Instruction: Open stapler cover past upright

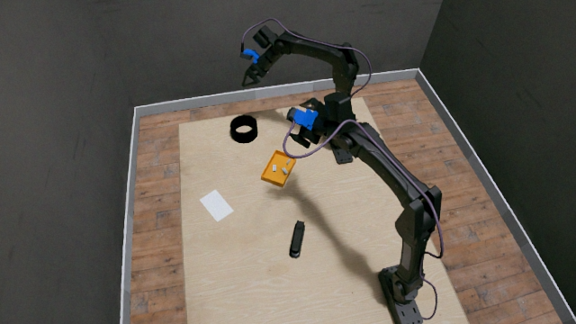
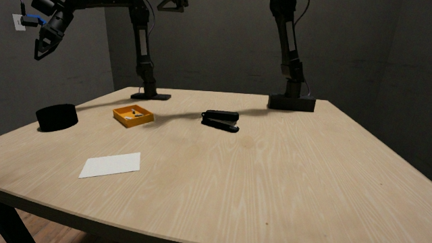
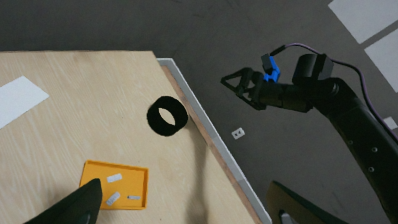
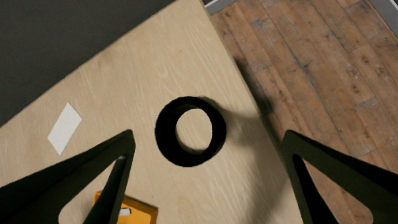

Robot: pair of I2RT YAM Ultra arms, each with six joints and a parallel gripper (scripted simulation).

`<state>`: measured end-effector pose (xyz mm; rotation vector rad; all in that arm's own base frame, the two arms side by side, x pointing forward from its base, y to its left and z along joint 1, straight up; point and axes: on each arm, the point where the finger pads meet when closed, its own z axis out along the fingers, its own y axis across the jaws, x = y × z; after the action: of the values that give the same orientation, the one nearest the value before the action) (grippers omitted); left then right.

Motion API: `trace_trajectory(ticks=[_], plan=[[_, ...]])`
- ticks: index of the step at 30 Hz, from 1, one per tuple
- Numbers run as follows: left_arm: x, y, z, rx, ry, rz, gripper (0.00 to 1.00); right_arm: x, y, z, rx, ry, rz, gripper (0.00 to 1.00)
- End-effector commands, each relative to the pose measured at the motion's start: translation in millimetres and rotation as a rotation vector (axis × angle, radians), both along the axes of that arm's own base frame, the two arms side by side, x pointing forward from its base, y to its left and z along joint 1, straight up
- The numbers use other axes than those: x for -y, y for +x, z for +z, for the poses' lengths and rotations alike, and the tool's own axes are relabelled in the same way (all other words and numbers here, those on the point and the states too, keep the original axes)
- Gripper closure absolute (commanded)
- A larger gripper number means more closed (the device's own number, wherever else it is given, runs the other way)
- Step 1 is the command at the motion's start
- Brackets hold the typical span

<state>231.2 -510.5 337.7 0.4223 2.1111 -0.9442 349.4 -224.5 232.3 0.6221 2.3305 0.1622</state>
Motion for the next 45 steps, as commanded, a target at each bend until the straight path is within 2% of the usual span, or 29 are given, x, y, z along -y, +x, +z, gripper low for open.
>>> trace_trajectory(ticks=[1,18,23,26,32,34,39,45], plan=[[-1.1,-0.4,8.5,0.007,-0.018,0.0,0.0,0.3,0.5,4.0,0.009,-0.008,0.0,0.0],[-1.1,-0.4,8.5,0.007,-0.018,0.0,0.0,0.3,0.5,4.0,0.009,-0.008,0.0,0.0],[-12.0,-3.3,-4.5,0.015,0.046,-0.048,0.0,-4.8,11.9,21.8,0.102,-0.048,0.003,0.0],[-32.2,-5.4,-26.9,0.026,0.14,-0.101,0.0,-17.2,17.9,45.3,0.199,-0.119,-0.005,0.0],[-92.1,-1.3,-82.5,0.023,0.338,-0.158,0.0,-75.0,20.1,87.0,0.379,-0.224,0.051,0.0],[-92.1,-1.3,-82.5,0.023,0.338,-0.158,0.0,-75.0,20.1,87.0,0.379,-0.224,0.051,0.0],[-149.9,2.9,-136.1,0.037,0.54,-0.229,0.0,-122.3,24.1,129.9,0.565,-0.343,0.088,0.0],[-216.3,11.4,-195.2,0.037,0.755,-0.267,0.0,-180.7,26.2,166.6,0.738,-0.441,0.172,0.0]])
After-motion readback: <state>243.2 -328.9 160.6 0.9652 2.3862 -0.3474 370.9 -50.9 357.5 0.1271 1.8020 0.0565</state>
